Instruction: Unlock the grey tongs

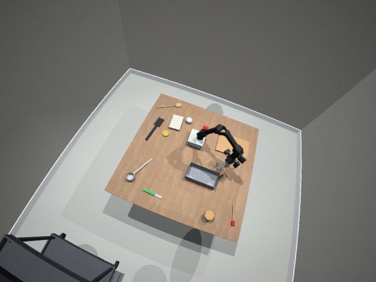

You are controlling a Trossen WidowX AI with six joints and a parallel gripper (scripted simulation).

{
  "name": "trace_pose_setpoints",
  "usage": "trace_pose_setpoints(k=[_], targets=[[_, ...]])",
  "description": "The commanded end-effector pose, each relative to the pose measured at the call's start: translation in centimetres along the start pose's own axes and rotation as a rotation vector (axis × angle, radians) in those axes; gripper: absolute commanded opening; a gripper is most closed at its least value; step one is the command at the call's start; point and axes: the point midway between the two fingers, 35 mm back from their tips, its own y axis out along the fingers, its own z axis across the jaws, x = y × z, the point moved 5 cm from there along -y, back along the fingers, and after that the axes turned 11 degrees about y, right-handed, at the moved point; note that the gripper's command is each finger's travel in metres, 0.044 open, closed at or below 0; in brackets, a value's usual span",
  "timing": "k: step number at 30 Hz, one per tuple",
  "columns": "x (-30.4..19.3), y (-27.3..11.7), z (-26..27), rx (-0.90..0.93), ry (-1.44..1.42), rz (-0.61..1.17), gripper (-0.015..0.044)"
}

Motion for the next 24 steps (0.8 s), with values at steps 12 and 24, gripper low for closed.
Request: trace_pose_setpoints(k=[12,24], targets=[[-2.9,-0.1,-1.0,0.000,-0.593,0.006,-0.0150],[-5.3,-0.2,-2.0,0.002,-1.074,0.008,-0.0150]])
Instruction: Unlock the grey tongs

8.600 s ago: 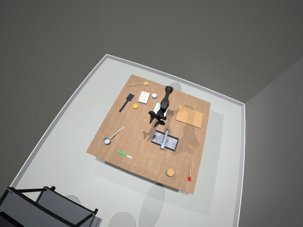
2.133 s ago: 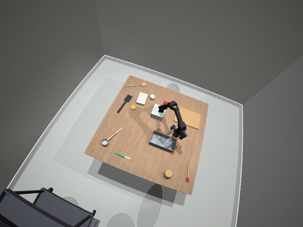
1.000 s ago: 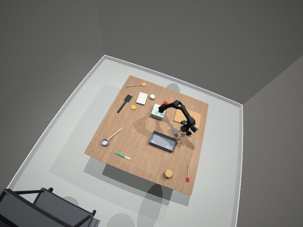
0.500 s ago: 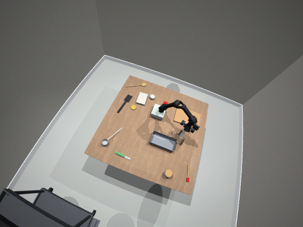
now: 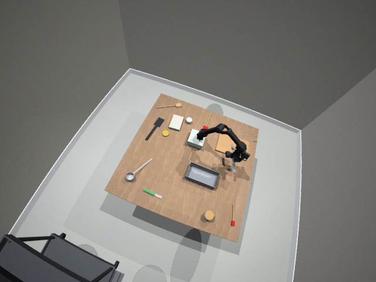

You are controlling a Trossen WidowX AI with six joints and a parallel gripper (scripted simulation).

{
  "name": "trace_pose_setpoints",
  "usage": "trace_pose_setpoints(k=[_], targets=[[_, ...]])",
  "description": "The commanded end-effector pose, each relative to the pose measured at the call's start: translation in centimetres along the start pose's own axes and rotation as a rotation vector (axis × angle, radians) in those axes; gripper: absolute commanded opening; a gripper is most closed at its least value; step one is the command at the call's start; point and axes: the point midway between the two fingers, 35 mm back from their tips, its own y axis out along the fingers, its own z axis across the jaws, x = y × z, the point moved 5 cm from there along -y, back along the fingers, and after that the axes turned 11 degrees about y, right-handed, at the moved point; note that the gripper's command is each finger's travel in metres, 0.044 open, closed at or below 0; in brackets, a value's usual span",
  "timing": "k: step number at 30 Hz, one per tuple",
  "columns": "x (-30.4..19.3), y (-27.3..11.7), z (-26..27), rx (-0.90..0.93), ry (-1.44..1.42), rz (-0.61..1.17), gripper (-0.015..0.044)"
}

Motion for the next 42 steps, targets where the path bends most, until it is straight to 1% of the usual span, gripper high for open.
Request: trace_pose_setpoints(k=[1,42], targets=[[-0.8,-0.1,0.5,0.003,-0.157,0.003,-0.0150],[-8.7,-0.2,3.9,0.015,-1.797,0.002,-0.0150]])
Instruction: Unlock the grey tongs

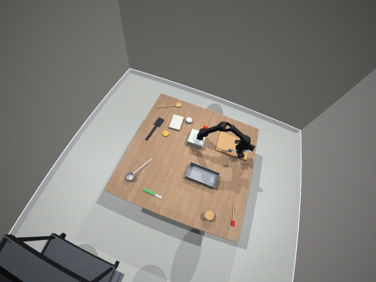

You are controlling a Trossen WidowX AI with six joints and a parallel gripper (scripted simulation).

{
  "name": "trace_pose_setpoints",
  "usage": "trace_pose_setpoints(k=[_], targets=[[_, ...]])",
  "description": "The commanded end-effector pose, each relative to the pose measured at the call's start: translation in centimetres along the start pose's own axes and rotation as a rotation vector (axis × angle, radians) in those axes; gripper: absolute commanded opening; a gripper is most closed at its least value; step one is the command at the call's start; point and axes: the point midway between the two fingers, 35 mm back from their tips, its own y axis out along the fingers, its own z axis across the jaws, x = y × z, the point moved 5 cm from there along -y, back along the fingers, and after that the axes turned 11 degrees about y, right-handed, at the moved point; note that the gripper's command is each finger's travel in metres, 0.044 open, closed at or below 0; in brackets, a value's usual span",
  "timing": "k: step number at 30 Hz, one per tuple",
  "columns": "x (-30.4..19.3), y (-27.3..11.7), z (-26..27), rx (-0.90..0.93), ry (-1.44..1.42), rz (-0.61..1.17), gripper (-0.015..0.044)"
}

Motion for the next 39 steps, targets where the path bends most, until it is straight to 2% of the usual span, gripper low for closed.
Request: trace_pose_setpoints(k=[1,39], targets=[[0.4,-0.1,0.8,0.004,-0.156,-0.002,-0.0150],[2.8,-0.1,8.6,0.007,-1.674,-0.012,-0.0150]])
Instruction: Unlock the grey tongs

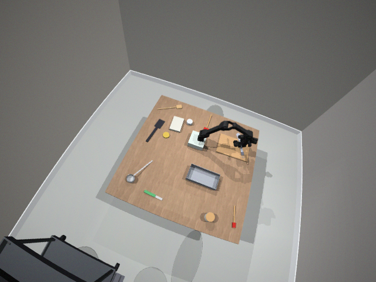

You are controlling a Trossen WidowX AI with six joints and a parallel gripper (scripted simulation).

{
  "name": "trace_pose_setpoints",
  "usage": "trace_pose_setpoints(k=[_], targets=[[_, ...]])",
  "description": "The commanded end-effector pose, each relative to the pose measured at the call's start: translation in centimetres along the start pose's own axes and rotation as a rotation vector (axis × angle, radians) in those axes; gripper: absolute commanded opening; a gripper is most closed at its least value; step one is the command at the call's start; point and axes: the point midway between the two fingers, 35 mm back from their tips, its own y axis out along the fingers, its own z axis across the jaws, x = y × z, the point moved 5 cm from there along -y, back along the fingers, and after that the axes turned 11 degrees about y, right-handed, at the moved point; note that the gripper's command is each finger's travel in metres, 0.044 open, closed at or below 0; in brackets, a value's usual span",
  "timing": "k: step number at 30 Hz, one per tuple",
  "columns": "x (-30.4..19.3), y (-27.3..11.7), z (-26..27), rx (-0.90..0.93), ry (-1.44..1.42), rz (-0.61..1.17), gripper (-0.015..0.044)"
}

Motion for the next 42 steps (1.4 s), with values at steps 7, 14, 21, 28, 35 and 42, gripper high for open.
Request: trace_pose_setpoints(k=[7,14,21,28,35,42], targets=[[2.1,0.0,-0.4,-0.001,-0.395,-0.005,-0.0150],[3.6,0.0,-0.6,-0.001,-0.668,-0.007,-0.0150],[3.8,0.0,-0.6,-0.001,-0.694,-0.007,-0.0150],[3.9,0.0,-0.7,-0.017,-0.708,0.028,-0.0150],[4.7,0.0,-0.8,-0.089,-0.756,0.177,-0.0150],[5.4,-0.3,-0.8,-0.168,-0.782,0.328,-0.0150]])
